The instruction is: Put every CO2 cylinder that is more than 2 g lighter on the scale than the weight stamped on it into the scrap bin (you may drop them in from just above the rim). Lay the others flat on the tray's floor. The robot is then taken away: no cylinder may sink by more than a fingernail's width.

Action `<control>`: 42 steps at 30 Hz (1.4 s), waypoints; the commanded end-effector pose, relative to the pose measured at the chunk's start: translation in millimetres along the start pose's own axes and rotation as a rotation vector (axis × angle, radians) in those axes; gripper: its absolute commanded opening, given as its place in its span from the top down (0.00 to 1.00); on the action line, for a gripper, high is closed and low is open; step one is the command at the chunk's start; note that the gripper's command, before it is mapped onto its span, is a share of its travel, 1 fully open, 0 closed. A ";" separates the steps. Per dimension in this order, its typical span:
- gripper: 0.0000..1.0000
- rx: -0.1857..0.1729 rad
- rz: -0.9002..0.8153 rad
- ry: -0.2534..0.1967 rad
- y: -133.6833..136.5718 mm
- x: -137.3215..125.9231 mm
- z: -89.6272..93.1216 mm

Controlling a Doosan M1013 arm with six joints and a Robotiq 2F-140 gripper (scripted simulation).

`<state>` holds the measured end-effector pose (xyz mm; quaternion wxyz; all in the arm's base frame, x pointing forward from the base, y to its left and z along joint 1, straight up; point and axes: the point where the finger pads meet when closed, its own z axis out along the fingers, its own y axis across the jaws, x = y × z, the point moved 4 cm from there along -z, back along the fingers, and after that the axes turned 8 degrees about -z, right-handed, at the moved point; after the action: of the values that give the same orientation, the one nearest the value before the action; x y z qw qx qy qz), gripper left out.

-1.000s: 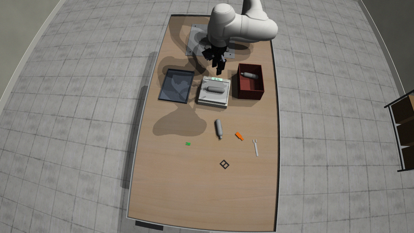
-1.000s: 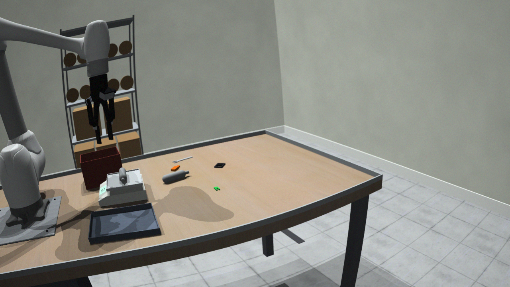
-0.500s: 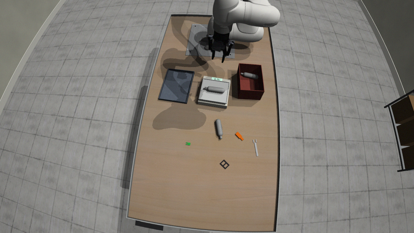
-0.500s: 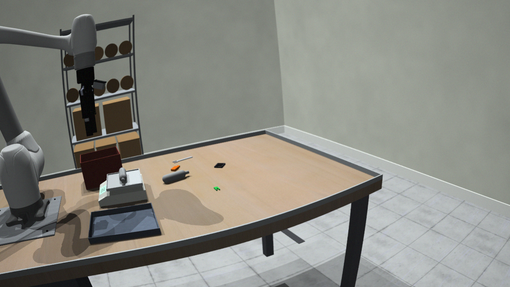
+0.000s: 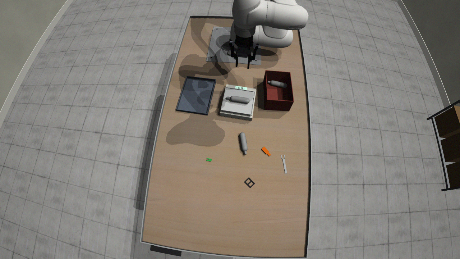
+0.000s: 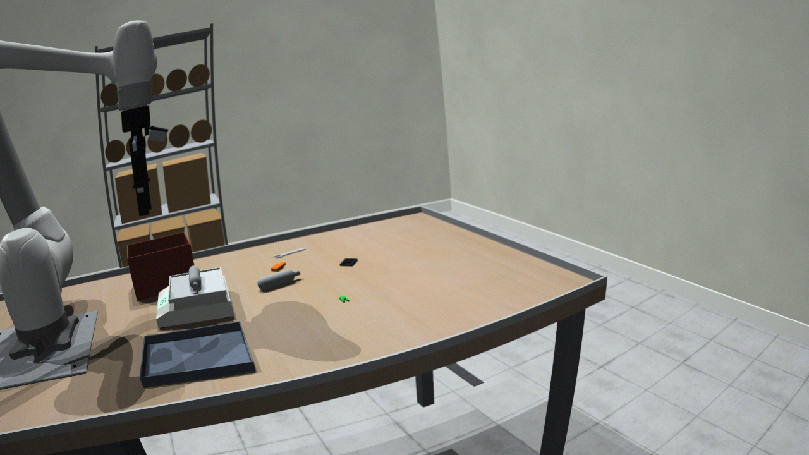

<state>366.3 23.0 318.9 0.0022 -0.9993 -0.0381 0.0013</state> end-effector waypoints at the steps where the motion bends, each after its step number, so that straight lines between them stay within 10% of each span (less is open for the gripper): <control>1: 0.59 0.000 0.000 0.001 0.0 0.3 -0.5; 42: 0.59 0.001 0.163 0.001 1.6 11.2 6.5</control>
<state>370.0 22.7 316.6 0.0028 -0.9999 -0.0104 0.0013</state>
